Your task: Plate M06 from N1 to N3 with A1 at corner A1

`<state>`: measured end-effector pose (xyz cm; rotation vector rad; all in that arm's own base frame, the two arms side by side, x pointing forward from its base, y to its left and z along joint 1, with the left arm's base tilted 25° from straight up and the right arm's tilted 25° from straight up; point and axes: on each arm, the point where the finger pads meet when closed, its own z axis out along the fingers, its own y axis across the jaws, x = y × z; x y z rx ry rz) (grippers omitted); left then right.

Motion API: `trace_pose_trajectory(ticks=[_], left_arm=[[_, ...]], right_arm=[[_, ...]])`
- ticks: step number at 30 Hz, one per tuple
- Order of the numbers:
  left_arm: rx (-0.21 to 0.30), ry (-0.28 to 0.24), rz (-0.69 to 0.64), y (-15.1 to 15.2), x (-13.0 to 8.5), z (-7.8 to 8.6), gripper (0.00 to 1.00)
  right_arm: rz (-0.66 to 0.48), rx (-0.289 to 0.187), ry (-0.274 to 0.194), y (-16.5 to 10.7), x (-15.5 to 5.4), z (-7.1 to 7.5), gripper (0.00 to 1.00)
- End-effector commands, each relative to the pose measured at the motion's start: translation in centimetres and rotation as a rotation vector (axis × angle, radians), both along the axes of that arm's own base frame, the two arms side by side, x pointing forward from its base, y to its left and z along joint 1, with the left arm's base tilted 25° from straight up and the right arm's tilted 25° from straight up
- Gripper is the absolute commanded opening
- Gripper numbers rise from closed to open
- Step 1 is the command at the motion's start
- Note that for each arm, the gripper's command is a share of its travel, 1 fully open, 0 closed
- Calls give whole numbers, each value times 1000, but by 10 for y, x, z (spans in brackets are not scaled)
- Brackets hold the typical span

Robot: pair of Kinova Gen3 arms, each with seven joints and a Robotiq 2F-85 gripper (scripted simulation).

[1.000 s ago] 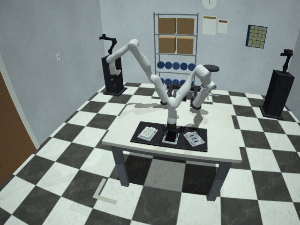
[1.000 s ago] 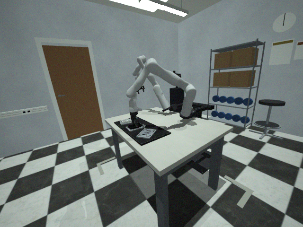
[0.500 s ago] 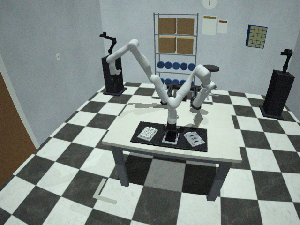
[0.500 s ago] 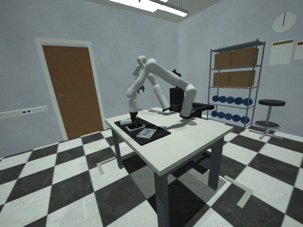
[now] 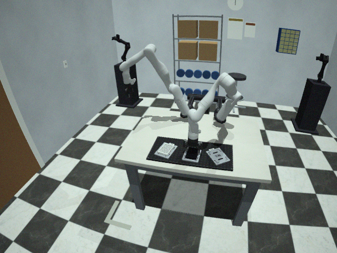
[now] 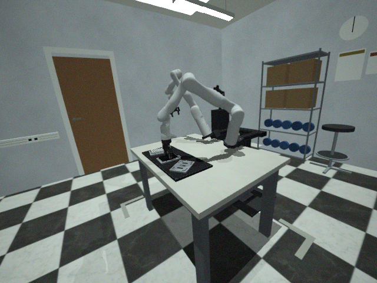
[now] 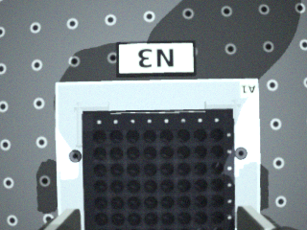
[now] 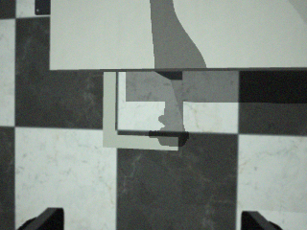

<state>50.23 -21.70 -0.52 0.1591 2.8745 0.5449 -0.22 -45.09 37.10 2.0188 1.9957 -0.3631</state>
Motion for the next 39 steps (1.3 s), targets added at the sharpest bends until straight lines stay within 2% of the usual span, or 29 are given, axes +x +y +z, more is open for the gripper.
trace_pose_trajectory(ticks=[1, 5, 39], left_arm=[[0, -1, 0, 0, 1, 2, 1000], [0, -1, 0, 0, 1, 2, 1000], [-2, 3, -3, -17, -8, 39, 1000]], right_arm=[[-1, -1, 0, 1, -3, 1, 1000], [-1, -1, 0, 1, -3, 1, 1000], [-1, -1, 0, 1, -3, 1, 1000]])
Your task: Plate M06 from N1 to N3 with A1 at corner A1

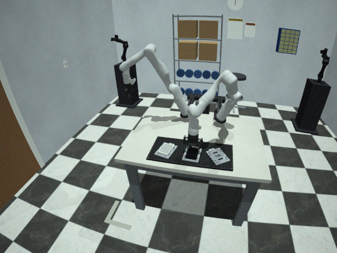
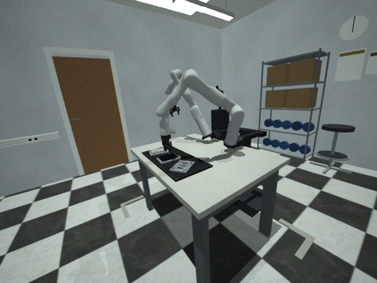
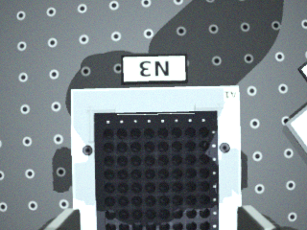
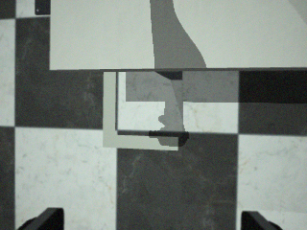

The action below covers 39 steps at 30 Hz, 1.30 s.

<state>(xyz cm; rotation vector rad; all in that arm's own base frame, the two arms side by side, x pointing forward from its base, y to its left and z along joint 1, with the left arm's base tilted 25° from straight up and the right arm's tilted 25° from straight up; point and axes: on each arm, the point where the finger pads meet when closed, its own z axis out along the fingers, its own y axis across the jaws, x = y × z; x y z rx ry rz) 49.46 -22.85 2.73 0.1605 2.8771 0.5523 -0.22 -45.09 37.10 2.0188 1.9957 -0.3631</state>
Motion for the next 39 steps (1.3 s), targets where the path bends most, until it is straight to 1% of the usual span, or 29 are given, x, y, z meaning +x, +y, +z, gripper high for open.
trace_pose_trajectory(ticks=[1, 39], left_arm=[[-7, 0, -3, -6, 0, 8, 1000], [-5, -5, -1, -4, 0, 6, 1000]], right_arm=[[-1, -1, 0, 1, -3, 1, 1000], [-1, -1, 0, 1, -3, 1, 1000]])
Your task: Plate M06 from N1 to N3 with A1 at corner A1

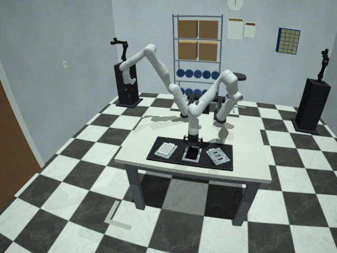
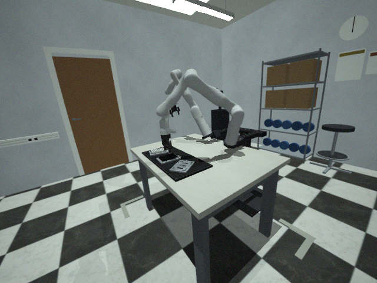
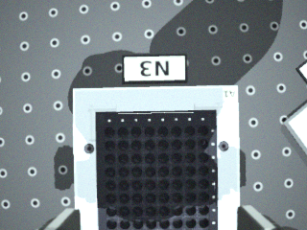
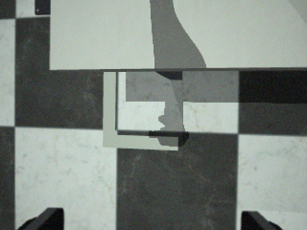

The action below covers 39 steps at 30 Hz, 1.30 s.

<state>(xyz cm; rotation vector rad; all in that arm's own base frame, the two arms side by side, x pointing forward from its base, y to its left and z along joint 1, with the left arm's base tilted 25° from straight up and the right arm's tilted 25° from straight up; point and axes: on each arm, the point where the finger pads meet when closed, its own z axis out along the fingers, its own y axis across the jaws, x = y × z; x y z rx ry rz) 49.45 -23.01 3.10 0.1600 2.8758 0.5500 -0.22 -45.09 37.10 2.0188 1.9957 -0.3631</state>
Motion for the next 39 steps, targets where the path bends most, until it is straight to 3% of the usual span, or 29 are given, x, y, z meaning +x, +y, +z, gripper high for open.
trace_pose_trajectory(ticks=[1, 34, 39], left_arm=[[-3, -3, -1, -2, 0, 2, 1000], [-3, -3, -1, -3, -1, 1, 1000], [-6, 2, -6, -11, -7, 20, 1000]], right_arm=[[-1, -1, 0, 1, -3, 1, 1000], [-1, -1, 0, 1, -3, 1, 1000], [-1, -1, 0, 1, -3, 1, 1000]])
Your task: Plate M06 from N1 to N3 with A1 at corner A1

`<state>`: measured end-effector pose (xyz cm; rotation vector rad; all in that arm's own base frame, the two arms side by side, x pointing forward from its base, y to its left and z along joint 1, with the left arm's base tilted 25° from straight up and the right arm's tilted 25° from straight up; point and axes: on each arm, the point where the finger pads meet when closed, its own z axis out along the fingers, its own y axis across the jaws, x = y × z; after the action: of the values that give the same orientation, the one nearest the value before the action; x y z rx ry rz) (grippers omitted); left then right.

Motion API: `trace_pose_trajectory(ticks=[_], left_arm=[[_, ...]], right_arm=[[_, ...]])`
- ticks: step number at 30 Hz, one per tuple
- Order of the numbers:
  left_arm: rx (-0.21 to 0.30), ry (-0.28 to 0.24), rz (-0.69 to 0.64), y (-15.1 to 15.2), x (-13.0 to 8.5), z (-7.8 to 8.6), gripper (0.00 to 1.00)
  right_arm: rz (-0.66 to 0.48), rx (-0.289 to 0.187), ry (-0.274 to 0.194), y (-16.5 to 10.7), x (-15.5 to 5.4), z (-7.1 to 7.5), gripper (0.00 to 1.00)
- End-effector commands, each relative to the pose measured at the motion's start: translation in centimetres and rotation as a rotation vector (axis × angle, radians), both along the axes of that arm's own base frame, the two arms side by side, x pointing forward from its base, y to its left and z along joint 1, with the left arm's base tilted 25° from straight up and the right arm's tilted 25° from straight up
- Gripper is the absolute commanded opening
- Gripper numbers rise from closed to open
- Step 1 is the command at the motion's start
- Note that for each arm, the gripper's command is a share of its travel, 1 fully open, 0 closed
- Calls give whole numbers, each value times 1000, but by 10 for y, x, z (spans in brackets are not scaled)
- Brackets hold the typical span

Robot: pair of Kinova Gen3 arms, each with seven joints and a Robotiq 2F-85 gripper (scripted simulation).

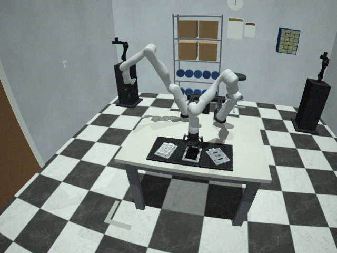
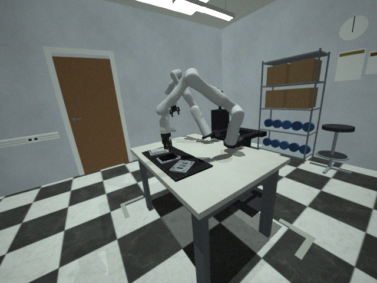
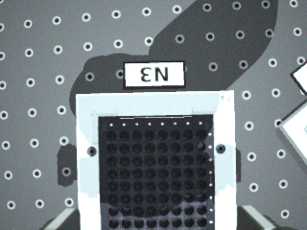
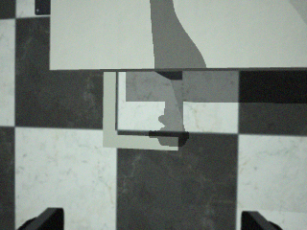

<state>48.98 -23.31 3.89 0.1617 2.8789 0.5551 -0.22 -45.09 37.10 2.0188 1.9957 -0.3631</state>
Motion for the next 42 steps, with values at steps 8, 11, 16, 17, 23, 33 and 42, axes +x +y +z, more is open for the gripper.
trace_pose_trajectory(ticks=[8, 11, 16, 17, 23, 33, 42], left_arm=[[-9, -2, -6, -15, -7, 30, 1000], [-9, -2, -6, -19, -9, 39, 1000], [-9, -1, -7, -24, -13, 54, 1000], [-9, -1, -7, -26, -14, 57, 1000], [-9, -1, -7, -30, -17, 69, 1000], [-8, -6, 1, -35, -19, 88, 1000], [-7, -7, -1, -34, -19, 86, 1000]], right_arm=[[-1, -1, 0, 1, -3, 1, 1000], [-1, -1, 0, 1, -3, 1, 1000], [-1, -1, 0, 1, -3, 1, 1000], [-1, -1, 0, 1, -3, 1, 1000], [-1, -1, 0, 1, -3, 1, 1000], [-1, -1, 0, 1, -3, 1, 1000], [-1, -1, 0, 1, -3, 1, 1000]])
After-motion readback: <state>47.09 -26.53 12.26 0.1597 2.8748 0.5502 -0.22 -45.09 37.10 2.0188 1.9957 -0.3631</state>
